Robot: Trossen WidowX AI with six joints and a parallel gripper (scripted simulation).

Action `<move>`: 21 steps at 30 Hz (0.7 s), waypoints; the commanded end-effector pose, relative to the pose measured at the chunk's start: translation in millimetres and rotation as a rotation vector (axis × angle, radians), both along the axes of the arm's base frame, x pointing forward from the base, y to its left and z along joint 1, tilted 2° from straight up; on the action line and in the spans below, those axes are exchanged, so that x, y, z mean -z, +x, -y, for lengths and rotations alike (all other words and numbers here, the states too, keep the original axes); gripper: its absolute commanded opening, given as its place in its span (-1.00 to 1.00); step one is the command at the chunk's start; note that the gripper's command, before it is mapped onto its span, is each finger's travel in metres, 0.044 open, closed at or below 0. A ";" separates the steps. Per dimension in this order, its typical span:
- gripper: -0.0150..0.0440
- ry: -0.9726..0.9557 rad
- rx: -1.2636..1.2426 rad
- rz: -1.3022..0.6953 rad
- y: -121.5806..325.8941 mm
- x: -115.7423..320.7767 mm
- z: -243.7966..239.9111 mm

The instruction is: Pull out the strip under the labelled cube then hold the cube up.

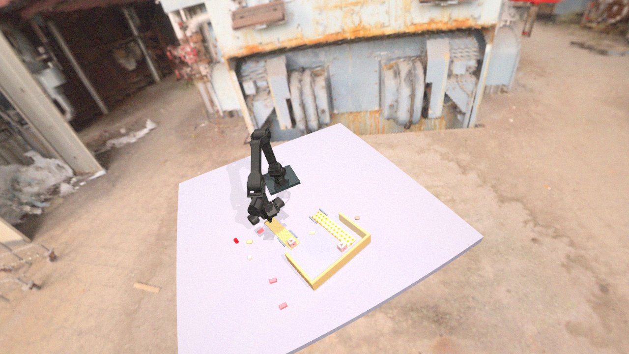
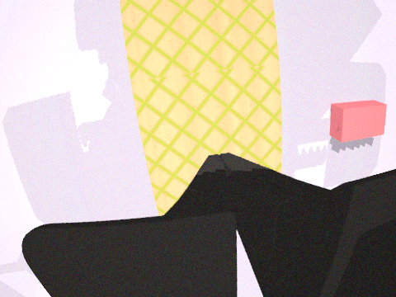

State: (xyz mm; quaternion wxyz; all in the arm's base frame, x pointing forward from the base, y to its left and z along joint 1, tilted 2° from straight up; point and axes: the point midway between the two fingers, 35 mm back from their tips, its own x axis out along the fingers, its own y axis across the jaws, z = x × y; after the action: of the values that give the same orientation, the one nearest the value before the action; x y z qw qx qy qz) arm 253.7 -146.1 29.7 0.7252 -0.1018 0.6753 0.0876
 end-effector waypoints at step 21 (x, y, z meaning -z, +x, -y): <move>0.22 0.013 0.082 -0.014 28.5 -46.1 -7.9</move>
State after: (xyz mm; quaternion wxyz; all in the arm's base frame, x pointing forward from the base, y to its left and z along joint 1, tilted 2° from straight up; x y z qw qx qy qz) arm 270.9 -140.4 74.5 0.7256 -0.0759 0.6804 0.0700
